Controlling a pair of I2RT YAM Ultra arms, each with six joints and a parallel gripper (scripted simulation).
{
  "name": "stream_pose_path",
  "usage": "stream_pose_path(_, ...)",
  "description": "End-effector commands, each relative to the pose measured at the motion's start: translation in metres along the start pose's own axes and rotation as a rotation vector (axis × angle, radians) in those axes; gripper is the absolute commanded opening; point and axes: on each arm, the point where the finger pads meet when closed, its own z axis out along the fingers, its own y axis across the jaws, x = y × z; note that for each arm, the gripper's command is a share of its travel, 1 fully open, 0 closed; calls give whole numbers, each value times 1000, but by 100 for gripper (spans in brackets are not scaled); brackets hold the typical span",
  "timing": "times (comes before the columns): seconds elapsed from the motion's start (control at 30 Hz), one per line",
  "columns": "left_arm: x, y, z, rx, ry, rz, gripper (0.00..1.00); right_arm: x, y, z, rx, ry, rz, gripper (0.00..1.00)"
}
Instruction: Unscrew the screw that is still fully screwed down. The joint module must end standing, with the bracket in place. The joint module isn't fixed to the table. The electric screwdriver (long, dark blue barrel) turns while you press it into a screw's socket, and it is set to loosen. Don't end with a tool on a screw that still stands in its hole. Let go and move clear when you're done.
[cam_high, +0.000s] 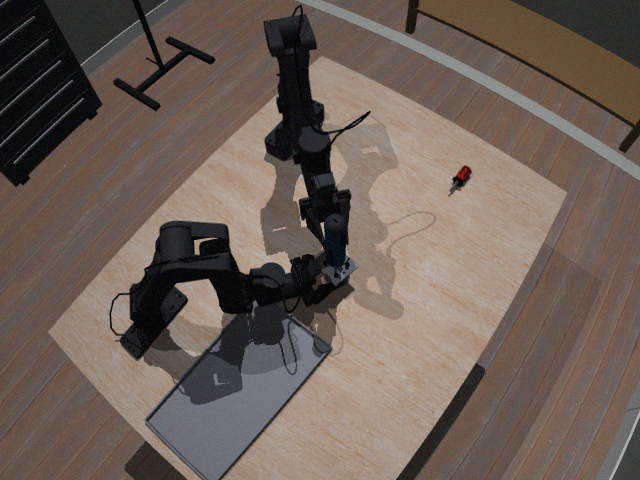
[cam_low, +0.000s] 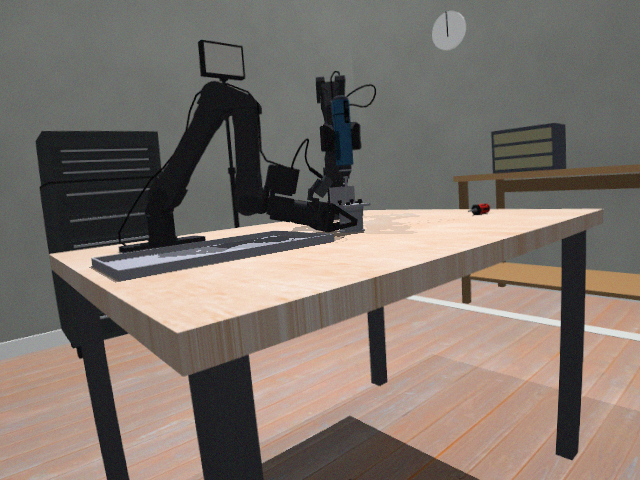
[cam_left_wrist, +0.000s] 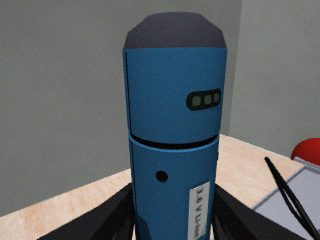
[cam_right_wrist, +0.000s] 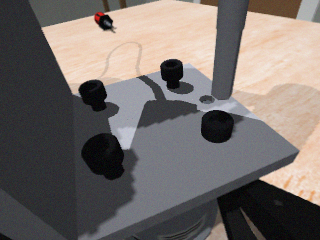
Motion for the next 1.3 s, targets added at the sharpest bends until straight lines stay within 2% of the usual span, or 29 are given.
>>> stream_pose_path(0.0, -47, 5, 3, -4, -141, 1, 42, -2, 0, 1, 3, -1, 3, 59)
stream_pose_path(1.27, -45, 0, 4, 9, -134, 1, 42, -2, 0, 1, 3, -1, 3, 59)
